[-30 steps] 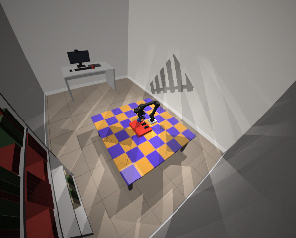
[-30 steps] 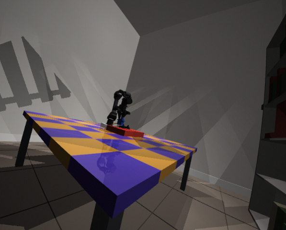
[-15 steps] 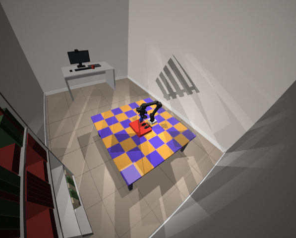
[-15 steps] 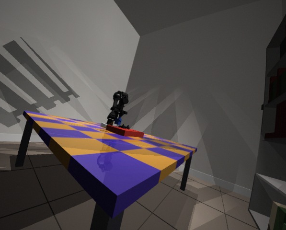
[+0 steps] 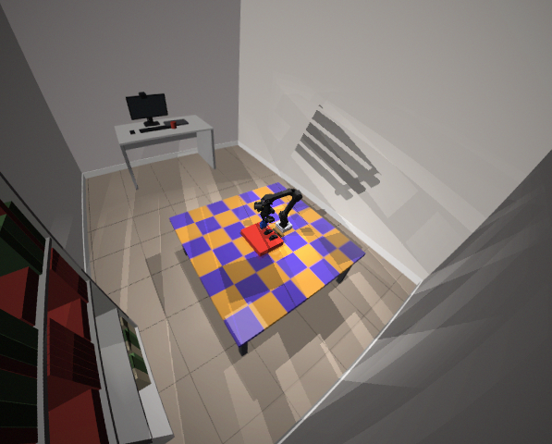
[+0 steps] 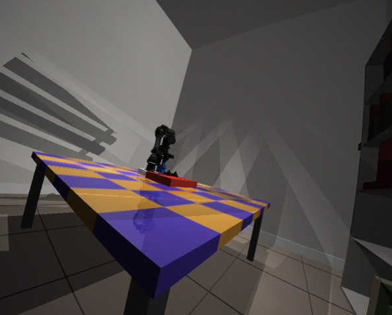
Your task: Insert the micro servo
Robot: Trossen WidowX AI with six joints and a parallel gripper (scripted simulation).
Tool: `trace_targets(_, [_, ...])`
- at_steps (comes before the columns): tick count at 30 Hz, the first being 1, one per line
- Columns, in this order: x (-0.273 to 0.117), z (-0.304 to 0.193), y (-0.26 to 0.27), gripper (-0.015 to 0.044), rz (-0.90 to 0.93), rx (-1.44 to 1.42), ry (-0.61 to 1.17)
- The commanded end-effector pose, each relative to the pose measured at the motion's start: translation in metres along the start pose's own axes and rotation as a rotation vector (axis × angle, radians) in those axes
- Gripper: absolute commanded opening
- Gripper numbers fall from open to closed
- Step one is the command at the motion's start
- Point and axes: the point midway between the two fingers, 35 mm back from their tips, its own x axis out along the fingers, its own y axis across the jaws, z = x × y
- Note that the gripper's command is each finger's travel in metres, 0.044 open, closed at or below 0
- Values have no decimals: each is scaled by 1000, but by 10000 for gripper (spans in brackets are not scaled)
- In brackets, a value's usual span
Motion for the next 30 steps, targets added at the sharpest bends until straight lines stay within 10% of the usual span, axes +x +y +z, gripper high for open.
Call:
trace_targets(1, [1, -1, -1, 0, -4, 2, 4])
trace_targets(30, [21, -1, -1, 0, -4, 2, 4])
